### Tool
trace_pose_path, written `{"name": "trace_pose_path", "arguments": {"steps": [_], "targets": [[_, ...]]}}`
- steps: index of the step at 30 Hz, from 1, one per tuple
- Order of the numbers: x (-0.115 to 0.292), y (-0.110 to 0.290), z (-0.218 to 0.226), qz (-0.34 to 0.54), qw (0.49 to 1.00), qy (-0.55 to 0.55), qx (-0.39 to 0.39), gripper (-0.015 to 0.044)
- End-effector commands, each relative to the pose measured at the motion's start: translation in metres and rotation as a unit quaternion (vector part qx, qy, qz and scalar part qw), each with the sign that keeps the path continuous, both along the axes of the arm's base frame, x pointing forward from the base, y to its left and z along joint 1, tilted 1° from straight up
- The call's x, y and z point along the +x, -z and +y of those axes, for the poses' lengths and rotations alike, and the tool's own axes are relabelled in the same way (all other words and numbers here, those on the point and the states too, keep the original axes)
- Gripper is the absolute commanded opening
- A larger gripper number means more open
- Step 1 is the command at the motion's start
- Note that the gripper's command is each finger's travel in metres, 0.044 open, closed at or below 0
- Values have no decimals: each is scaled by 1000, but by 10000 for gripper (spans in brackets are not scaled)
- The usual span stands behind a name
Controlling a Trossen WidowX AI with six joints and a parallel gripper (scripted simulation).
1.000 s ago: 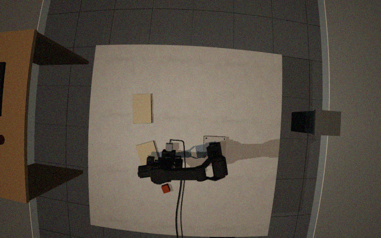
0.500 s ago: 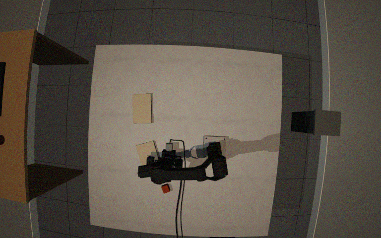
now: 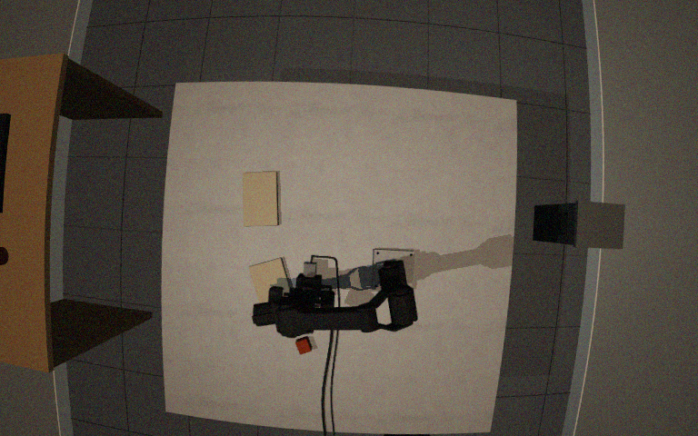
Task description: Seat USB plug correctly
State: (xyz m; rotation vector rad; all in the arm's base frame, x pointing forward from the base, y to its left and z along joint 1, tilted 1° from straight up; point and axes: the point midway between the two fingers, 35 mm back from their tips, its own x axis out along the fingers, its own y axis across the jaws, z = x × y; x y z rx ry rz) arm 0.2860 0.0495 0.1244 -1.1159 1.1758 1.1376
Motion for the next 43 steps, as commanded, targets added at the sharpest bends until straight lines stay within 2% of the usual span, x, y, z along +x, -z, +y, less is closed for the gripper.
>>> {"name": "trace_pose_path", "arguments": {"steps": [1,10,14,43], "targets": [[0,2,0,1,1000,2,0,0],[0,2,0,1,1000,2,0,0],[0,0,0,0,1000,0,0,95],[0,-11,0,0,1000,0,0,95]]}}
